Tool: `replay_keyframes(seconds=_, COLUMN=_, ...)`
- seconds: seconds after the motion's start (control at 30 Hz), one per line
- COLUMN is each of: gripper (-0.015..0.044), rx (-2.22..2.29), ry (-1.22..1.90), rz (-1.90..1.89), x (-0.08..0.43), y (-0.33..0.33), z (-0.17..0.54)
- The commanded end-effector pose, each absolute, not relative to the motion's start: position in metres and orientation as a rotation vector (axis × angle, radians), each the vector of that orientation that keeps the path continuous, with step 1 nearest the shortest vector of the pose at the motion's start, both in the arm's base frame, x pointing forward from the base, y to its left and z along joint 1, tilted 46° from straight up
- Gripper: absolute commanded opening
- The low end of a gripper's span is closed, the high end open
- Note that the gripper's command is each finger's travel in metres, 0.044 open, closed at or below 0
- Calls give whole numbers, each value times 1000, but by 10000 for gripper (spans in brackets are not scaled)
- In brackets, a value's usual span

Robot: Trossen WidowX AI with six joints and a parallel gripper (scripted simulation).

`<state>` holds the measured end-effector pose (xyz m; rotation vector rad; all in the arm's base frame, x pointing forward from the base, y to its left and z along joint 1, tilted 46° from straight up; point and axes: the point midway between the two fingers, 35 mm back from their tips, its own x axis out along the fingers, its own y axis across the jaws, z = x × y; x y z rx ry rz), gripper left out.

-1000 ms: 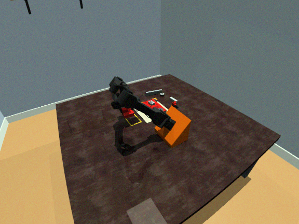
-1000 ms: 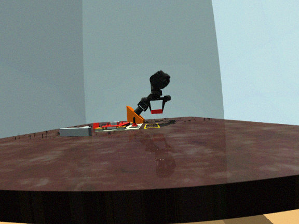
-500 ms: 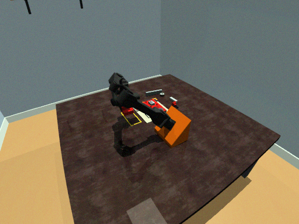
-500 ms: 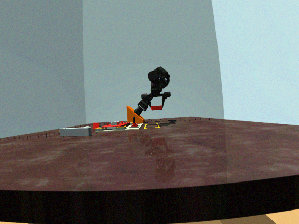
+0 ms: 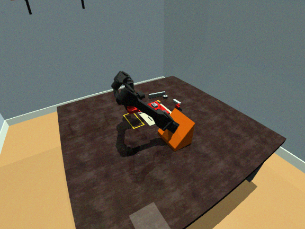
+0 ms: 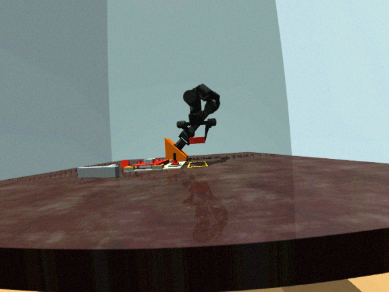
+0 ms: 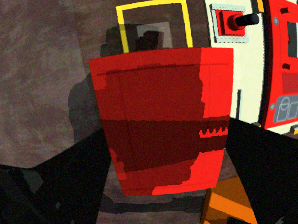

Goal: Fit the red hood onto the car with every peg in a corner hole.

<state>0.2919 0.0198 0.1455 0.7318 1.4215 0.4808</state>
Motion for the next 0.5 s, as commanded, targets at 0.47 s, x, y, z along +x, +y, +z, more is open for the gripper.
replay_keyframes(seconds=0.47, gripper=0, rx=716, ry=1420, rz=472, x=317, y=-23, z=112)
